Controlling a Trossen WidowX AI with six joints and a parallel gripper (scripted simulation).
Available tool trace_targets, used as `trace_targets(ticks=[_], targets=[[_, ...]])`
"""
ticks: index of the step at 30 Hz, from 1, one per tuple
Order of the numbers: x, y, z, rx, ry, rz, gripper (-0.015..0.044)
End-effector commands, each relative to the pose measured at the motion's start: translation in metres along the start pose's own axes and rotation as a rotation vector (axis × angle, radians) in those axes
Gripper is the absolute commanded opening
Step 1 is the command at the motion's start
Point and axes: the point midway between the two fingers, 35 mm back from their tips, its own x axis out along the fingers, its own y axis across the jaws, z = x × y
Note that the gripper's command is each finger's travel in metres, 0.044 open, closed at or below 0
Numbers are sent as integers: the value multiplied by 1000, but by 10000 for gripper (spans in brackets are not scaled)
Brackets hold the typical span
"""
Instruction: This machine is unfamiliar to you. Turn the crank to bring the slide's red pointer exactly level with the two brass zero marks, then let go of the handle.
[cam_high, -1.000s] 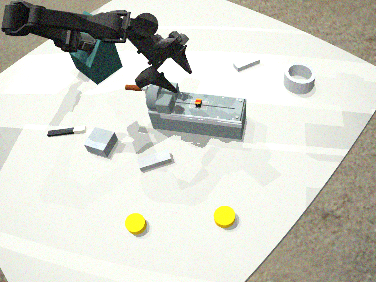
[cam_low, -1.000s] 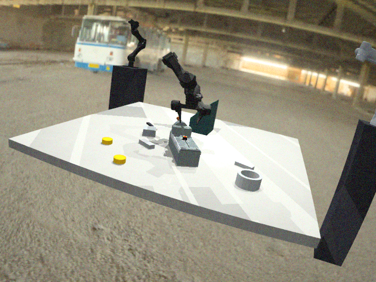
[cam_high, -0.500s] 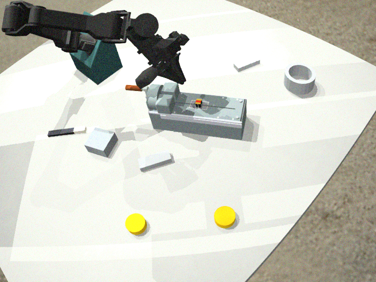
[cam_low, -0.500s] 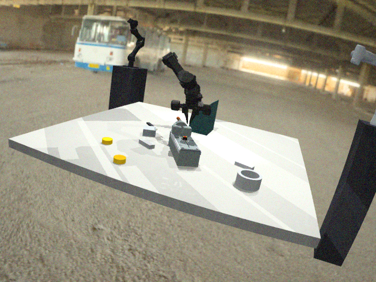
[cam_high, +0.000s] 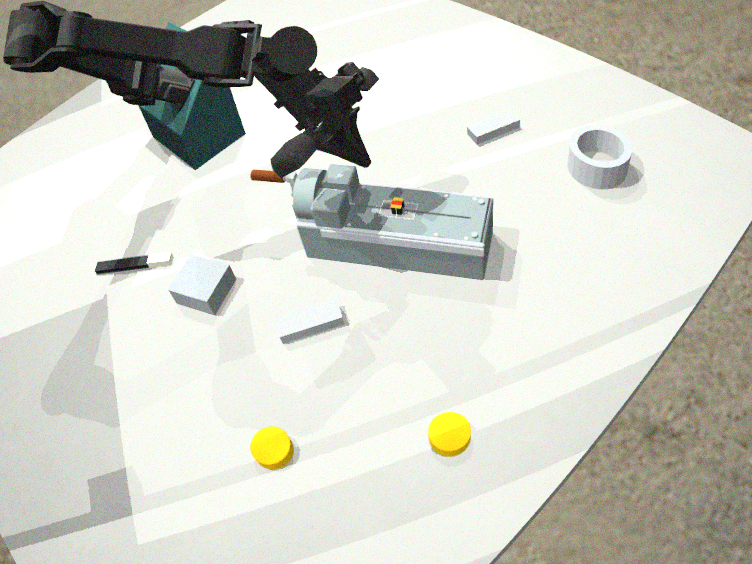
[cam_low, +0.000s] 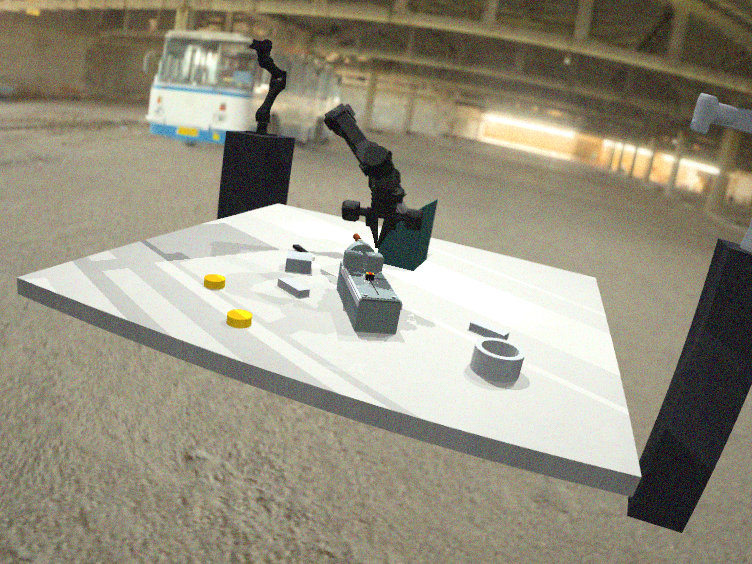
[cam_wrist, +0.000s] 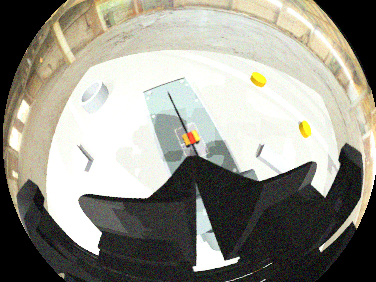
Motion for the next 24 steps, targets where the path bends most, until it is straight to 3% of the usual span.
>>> trace_targets(ticks=[1,2,19,20,24], targets=[[0,0,0,0,0,0,0],[0,0,0,0,0,0,0],[0,0,0,0,0,0,440],[0,0,0,0,0,0,440],[0,0,0,0,0,0,335]])
